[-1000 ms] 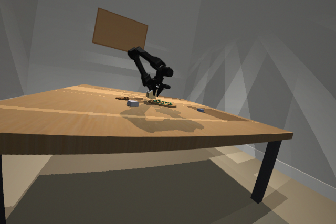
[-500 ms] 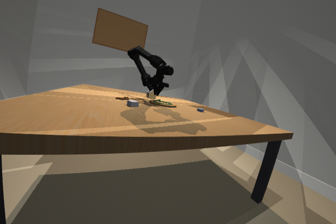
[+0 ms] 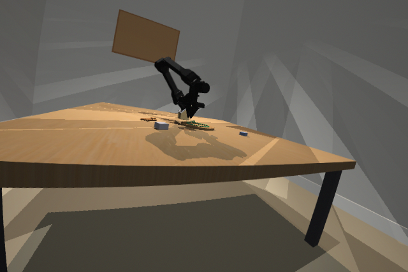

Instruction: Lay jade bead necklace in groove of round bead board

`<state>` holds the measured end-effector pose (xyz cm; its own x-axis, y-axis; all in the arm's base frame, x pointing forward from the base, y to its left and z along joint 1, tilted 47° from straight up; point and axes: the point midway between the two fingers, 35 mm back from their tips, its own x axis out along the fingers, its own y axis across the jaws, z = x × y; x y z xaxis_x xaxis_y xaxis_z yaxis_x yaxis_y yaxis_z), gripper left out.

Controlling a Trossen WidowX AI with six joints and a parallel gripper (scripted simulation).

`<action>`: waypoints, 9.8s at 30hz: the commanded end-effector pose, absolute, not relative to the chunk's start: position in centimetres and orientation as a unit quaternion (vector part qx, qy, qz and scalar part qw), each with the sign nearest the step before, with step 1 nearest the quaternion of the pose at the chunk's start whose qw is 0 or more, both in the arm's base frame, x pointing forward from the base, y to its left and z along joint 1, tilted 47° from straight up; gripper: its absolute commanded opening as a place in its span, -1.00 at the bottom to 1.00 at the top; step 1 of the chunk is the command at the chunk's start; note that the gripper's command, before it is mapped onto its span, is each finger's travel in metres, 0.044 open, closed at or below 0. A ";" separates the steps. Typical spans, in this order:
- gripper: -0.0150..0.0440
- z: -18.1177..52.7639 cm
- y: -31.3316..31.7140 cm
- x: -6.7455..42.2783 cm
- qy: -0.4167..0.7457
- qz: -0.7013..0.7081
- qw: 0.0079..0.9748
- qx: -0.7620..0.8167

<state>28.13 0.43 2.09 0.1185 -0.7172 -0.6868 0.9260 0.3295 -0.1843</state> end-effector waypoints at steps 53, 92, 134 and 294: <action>-0.49 1.0 -0.7 28.0 0.359 -0.561 0.733 0.138; 1.00 1.1 -0.8 28.0 0.359 -0.561 0.733 0.138; -0.08 2.2 1.9 27.4 0.660 0.088 0.437 -0.605; 1.00 0.1 -0.5 26.9 0.645 0.167 0.358 -0.654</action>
<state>26.82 -0.60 -0.02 0.1107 -0.7238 -0.6811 -0.9653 0.0848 -0.2470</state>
